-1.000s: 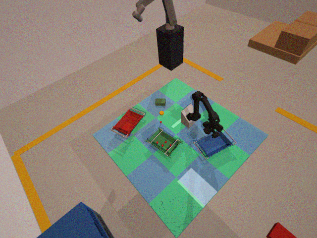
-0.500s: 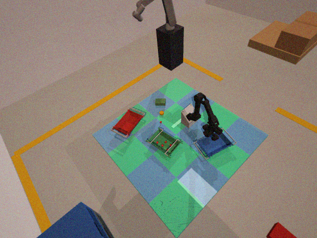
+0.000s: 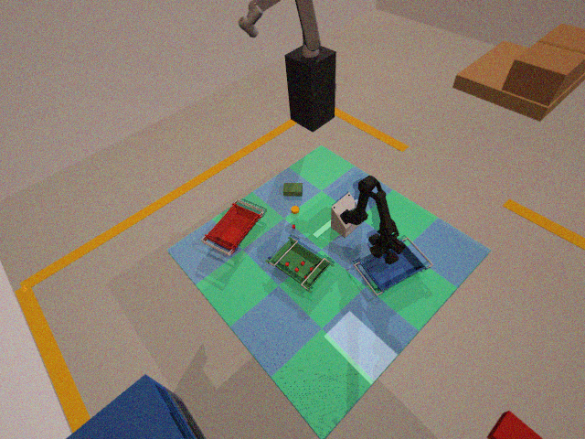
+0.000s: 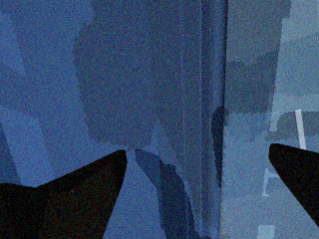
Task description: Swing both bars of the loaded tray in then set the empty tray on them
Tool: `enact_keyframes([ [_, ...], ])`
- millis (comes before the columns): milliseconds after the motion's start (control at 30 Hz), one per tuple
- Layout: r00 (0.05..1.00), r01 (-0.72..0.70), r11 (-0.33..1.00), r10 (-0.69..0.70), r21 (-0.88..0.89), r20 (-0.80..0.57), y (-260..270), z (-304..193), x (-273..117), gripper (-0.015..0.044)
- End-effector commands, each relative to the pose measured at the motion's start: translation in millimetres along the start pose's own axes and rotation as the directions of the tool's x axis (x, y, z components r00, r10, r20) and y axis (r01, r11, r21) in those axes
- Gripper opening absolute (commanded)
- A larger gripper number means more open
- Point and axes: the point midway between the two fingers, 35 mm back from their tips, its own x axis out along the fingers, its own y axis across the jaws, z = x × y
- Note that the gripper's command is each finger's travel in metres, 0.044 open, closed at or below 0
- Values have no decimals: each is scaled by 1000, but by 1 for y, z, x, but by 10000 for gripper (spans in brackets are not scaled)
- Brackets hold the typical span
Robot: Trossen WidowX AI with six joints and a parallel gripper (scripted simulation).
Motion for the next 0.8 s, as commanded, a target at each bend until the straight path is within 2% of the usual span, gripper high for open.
enact_keyframes([
  [0, 1000, 2, 1000, -2, 5, 5, -1, 1, 2, 411],
  [400, 1000, 2, 1000, -2, 5, 5, -1, 1, 2, 235],
  [767, 1000, 2, 1000, -2, 5, 5, -1, 1, 2, 161],
])
